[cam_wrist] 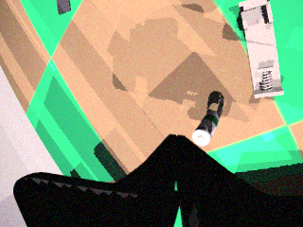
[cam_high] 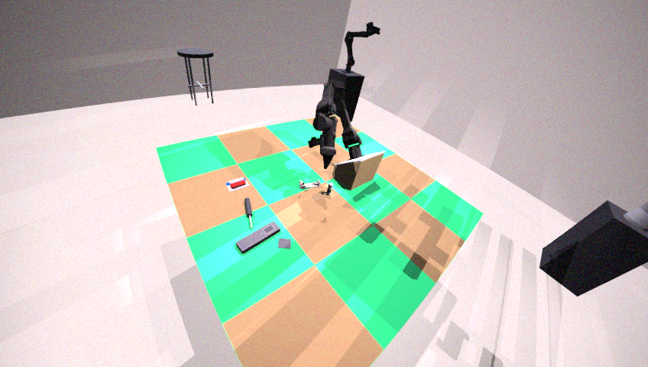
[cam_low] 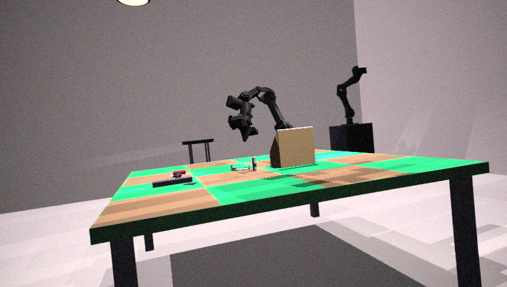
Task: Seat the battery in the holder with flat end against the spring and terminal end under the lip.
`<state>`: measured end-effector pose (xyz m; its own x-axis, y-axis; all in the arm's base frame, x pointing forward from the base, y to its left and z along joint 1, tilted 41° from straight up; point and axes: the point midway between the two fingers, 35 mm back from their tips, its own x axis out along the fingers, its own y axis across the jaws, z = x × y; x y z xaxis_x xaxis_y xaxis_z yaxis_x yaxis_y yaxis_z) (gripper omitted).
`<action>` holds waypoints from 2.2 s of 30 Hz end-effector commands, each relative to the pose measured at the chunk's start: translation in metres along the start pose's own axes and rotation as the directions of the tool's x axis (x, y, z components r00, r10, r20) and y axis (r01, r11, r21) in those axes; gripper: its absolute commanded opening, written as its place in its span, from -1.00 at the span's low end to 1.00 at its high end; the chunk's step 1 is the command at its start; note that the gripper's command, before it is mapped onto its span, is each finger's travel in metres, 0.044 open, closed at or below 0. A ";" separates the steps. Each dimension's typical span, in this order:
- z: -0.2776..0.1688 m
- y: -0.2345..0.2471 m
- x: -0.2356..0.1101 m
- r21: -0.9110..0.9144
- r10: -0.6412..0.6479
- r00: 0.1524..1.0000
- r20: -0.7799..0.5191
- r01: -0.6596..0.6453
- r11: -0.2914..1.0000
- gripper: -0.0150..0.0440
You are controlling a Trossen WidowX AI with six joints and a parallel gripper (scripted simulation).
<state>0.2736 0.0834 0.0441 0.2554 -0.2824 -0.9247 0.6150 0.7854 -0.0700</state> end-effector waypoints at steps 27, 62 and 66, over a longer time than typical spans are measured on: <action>-0.039 -0.068 0.081 0.068 -0.442 0.893 0.081 0.438 0.896 -0.49; -0.034 -0.021 0.102 0.070 -0.439 0.895 0.081 0.435 0.898 -0.49; -0.034 -0.016 0.105 0.070 -0.439 0.895 0.081 0.434 0.898 -0.49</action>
<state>0.2599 0.0555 -0.0617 0.0175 -0.6444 -0.7645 0.7102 0.5462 -0.4442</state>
